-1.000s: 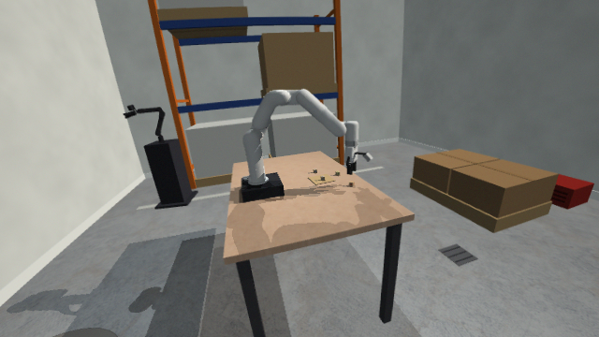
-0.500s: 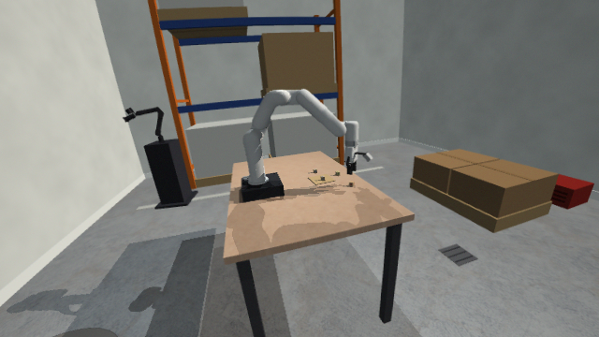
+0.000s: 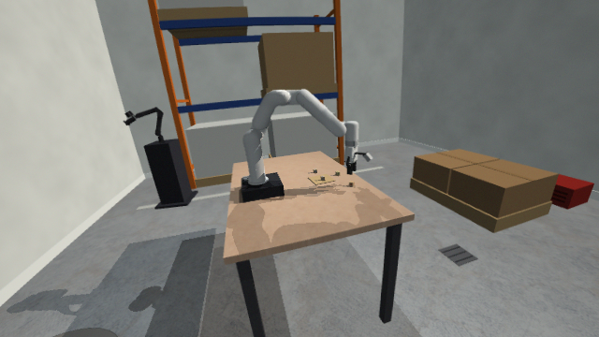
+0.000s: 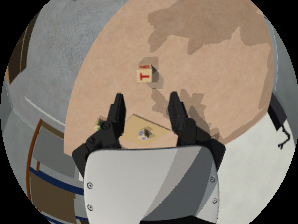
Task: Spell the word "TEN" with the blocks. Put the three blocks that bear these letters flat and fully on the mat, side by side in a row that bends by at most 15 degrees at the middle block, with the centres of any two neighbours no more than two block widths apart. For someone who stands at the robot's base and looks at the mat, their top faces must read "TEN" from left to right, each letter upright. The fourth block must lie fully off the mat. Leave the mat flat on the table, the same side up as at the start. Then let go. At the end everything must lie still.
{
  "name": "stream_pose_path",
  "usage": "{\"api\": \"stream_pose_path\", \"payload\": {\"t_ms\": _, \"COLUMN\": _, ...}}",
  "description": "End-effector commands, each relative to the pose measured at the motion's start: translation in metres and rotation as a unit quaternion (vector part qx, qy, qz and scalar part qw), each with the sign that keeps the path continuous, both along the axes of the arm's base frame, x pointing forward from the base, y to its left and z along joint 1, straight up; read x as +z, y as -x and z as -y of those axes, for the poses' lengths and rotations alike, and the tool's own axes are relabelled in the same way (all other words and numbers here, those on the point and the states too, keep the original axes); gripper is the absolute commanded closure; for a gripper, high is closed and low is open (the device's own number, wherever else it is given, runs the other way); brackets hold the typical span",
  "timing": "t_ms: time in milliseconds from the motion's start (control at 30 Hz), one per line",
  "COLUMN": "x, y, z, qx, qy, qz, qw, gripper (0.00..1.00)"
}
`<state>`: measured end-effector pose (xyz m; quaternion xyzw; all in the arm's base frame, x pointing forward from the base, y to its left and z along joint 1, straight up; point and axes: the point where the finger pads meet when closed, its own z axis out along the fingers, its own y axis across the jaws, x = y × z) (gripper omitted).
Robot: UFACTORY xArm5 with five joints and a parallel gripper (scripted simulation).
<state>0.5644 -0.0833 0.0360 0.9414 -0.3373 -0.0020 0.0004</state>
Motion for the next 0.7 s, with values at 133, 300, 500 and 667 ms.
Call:
{"api": "stream_pose_path", "payload": {"t_ms": 133, "x": 0.000, "y": -0.001, "z": 0.000, "qx": 0.000, "qy": 0.000, "qz": 0.002, "qw": 1.000, "gripper": 0.37}}
{"api": "stream_pose_path", "payload": {"t_ms": 300, "x": -0.004, "y": -0.001, "z": 0.000, "qx": 0.000, "qy": 0.000, "qz": 0.002, "qw": 1.000, "gripper": 0.37}}
{"api": "stream_pose_path", "payload": {"t_ms": 500, "x": -0.010, "y": -0.001, "z": 0.000, "qx": 0.000, "qy": 0.000, "qz": 0.002, "qw": 1.000, "gripper": 0.37}}
{"api": "stream_pose_path", "payload": {"t_ms": 667, "x": -0.016, "y": -0.001, "z": 0.000, "qx": 0.000, "qy": 0.000, "qz": 0.002, "qw": 1.000, "gripper": 0.37}}
